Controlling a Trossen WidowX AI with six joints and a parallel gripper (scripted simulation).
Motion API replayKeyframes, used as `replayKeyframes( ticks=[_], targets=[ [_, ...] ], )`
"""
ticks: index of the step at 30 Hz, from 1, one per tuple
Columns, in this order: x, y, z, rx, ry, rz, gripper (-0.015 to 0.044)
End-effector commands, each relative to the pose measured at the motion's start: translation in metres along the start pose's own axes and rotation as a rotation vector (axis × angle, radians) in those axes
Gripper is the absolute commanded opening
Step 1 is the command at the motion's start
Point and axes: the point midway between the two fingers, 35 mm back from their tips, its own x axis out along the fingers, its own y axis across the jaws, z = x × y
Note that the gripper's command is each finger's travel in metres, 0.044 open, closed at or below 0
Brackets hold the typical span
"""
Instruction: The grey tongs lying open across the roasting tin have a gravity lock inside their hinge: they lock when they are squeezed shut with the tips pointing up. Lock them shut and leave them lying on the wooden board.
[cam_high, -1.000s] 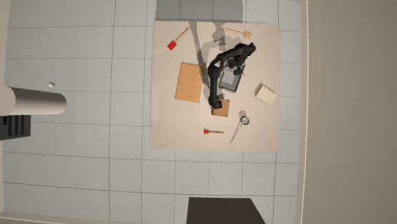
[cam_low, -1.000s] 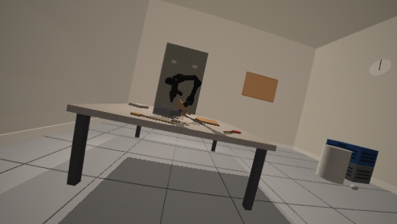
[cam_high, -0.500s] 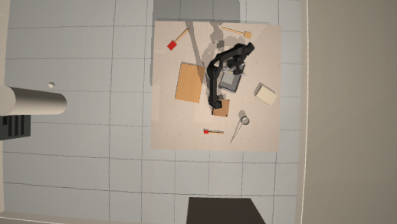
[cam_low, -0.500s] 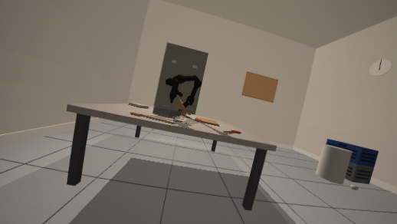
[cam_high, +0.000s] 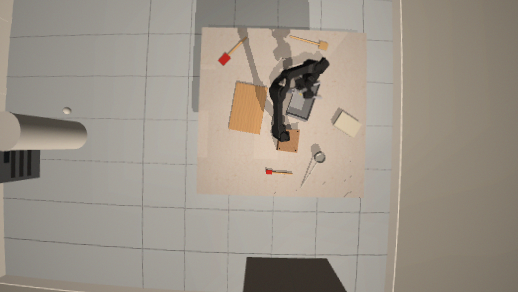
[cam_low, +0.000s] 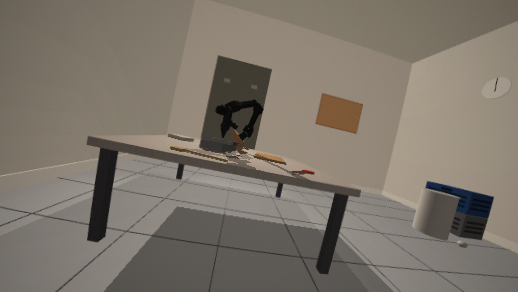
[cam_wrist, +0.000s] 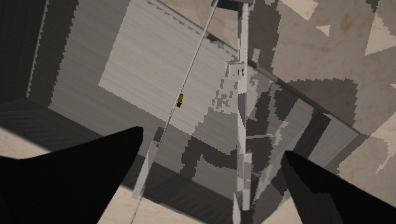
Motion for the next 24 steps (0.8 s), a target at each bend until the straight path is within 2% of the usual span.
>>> replayKeyframes(
  ticks=[1,24],
  targets=[
    [0.010,0.002,0.000,0.011,-0.012,0.006,0.0440],
    [0.049,0.003,0.002,0.011,-0.014,0.005,0.0440]
  ],
)
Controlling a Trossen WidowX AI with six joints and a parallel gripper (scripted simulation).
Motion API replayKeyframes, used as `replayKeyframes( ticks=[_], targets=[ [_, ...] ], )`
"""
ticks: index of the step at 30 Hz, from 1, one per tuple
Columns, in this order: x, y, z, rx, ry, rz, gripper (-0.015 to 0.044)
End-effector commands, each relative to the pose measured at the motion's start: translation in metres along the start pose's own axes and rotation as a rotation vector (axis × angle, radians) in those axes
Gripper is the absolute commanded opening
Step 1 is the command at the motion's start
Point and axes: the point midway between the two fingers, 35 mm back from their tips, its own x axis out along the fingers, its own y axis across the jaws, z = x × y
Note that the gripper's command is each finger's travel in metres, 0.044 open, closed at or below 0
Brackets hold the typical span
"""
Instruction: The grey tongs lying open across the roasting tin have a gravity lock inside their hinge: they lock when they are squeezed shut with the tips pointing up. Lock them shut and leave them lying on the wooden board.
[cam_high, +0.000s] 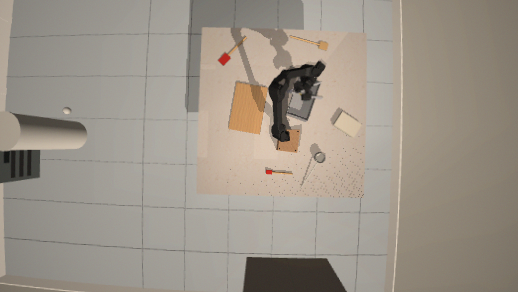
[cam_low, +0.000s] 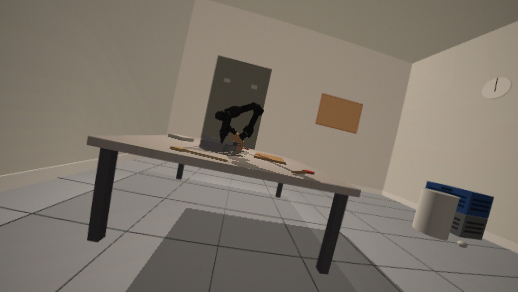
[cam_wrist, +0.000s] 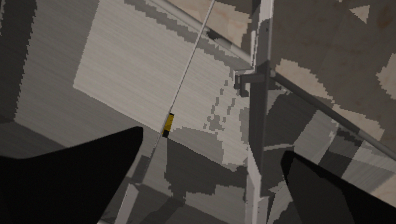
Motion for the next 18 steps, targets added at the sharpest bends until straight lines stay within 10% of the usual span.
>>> replayKeyframes(
  ticks=[1,18],
  targets=[
    [0.011,0.003,0.001,0.012,-0.012,0.007,0.0440],
    [0.029,0.005,0.003,0.011,-0.015,0.007,0.0440]
  ],
)
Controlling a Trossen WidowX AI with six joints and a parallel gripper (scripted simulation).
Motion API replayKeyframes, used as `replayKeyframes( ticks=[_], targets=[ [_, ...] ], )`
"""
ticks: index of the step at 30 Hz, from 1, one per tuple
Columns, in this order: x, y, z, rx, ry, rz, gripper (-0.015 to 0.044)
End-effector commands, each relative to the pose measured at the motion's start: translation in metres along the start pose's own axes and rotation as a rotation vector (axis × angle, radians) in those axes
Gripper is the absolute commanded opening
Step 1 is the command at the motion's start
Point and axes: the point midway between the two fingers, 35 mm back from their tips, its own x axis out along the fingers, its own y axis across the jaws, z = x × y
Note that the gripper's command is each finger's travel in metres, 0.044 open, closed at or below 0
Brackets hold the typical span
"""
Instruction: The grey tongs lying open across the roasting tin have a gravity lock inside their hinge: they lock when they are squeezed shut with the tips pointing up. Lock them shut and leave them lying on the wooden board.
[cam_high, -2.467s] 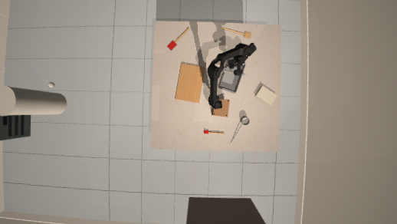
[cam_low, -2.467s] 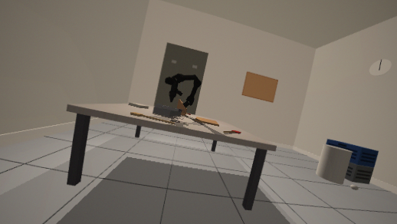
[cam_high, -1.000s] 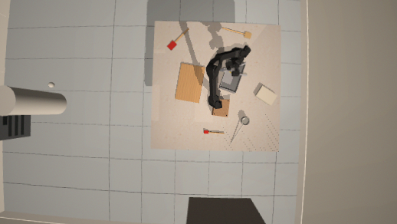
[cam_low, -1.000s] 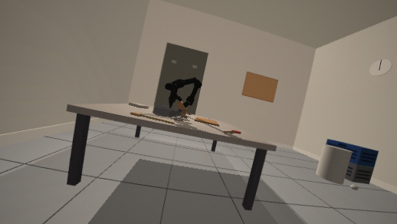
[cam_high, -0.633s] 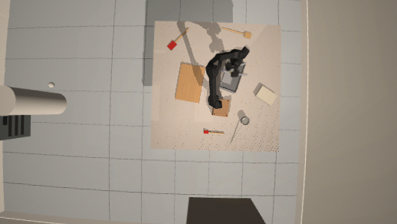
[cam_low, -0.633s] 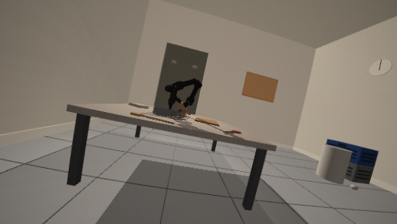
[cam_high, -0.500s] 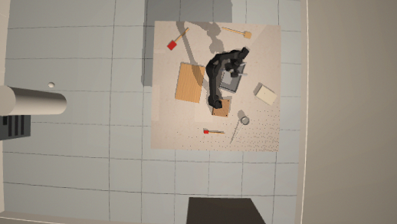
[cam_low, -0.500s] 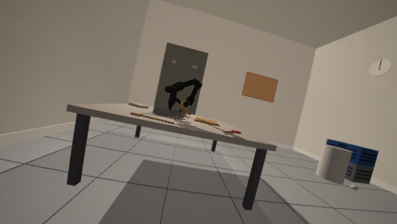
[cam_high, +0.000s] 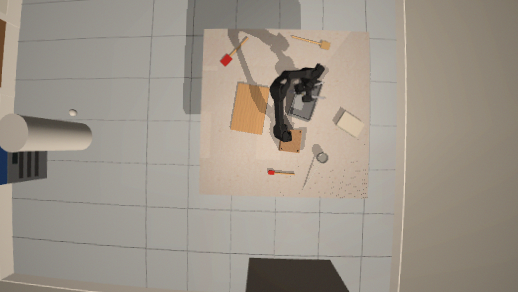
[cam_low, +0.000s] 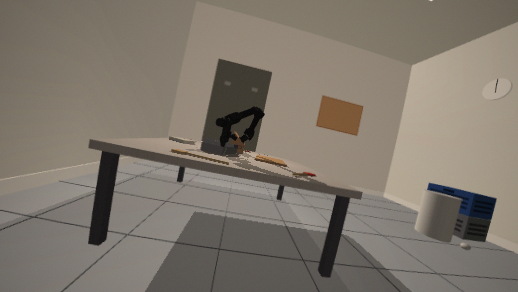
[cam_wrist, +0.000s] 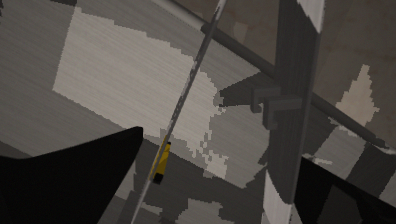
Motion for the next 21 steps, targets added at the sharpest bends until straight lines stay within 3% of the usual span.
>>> replayKeyframes(
  ticks=[1,21],
  targets=[
    [0.0000,0.0000,0.0000,0.000,0.000,0.000,0.0433],
    [0.0000,0.0000,0.0000,0.000,0.000,0.000,0.0300]
  ],
)
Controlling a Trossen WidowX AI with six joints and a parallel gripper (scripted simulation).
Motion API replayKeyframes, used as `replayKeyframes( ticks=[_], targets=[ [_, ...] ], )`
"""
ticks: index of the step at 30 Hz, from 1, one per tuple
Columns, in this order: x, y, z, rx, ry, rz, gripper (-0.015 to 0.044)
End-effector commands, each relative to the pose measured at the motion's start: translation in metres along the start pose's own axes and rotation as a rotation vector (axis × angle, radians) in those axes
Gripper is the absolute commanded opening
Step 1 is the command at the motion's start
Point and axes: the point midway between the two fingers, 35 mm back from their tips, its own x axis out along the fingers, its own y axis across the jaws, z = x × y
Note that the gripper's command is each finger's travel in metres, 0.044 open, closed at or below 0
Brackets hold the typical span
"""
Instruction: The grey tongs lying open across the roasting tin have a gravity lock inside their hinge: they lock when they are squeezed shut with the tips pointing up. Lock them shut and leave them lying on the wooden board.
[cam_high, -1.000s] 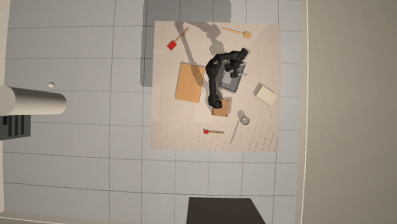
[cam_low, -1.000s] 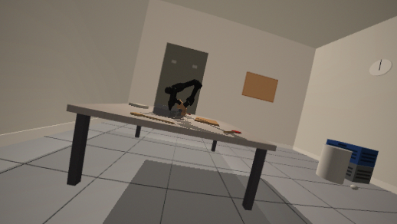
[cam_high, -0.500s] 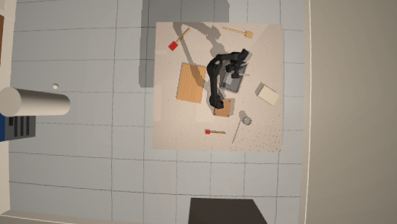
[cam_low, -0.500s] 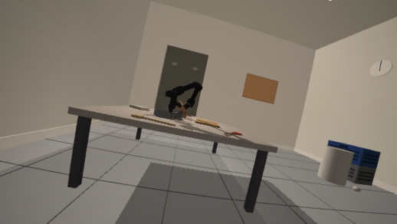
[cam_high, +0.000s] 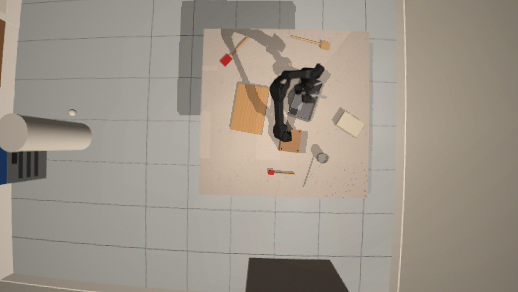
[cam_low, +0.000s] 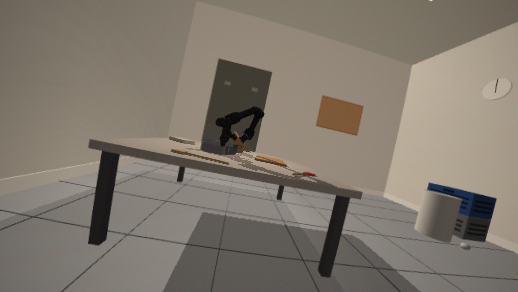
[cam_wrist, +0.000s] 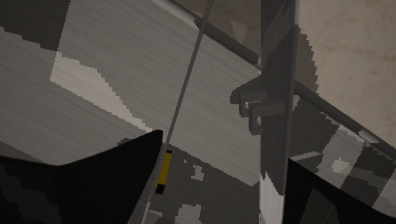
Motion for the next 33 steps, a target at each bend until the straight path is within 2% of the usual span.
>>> replayKeyframes(
  ticks=[1,33],
  targets=[
    [-0.0002,-0.0003,0.0000,-0.001,0.001,-0.001,0.0293],
    [-0.0002,-0.0003,0.0000,-0.001,0.001,-0.001,0.0080]
  ],
)
